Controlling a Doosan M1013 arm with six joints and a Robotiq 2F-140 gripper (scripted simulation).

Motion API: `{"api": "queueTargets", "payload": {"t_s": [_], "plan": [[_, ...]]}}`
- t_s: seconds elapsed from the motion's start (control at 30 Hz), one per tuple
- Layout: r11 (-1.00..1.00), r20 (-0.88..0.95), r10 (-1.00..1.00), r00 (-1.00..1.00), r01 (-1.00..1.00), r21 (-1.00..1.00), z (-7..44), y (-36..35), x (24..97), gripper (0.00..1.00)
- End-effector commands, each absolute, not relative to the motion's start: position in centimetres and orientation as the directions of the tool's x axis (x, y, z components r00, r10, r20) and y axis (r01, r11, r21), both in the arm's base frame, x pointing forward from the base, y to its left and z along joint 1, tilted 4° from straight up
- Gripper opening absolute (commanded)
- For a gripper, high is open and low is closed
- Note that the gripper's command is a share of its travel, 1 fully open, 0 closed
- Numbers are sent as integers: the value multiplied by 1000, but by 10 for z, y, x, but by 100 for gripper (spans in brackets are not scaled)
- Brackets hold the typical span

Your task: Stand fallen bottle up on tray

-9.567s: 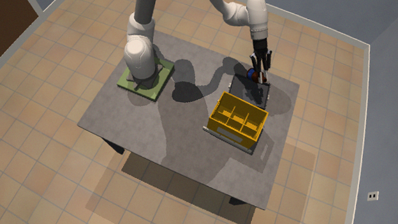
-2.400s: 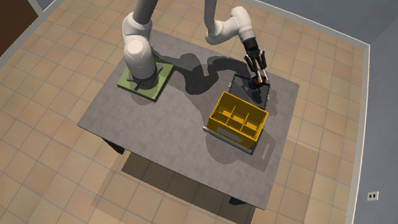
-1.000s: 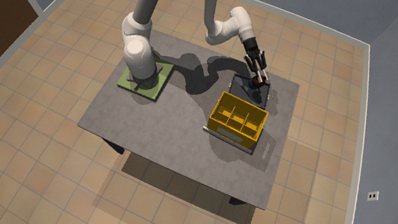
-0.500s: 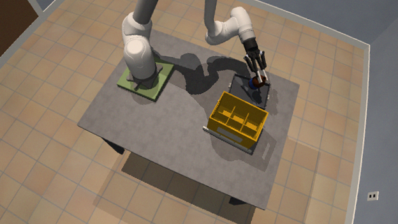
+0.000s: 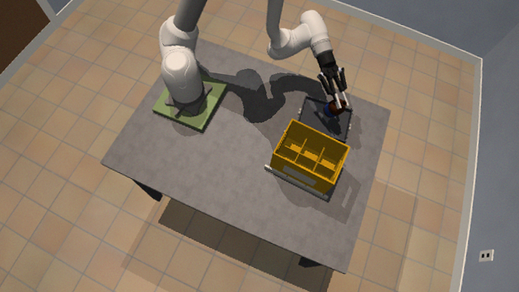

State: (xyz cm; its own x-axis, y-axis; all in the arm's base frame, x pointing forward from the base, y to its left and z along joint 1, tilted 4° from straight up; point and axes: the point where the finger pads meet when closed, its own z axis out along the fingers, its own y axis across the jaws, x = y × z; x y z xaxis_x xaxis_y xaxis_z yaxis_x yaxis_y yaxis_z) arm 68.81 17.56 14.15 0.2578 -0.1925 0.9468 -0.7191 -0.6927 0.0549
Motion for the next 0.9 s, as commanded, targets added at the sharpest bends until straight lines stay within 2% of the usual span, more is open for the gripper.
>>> {"api": "queueTargets", "payload": {"t_s": [0.0,0.87], "plan": [[-695,948,-188,258,-717,57,137,176,688,10],[-695,948,-188,258,-717,57,111,174,687,10]]}}
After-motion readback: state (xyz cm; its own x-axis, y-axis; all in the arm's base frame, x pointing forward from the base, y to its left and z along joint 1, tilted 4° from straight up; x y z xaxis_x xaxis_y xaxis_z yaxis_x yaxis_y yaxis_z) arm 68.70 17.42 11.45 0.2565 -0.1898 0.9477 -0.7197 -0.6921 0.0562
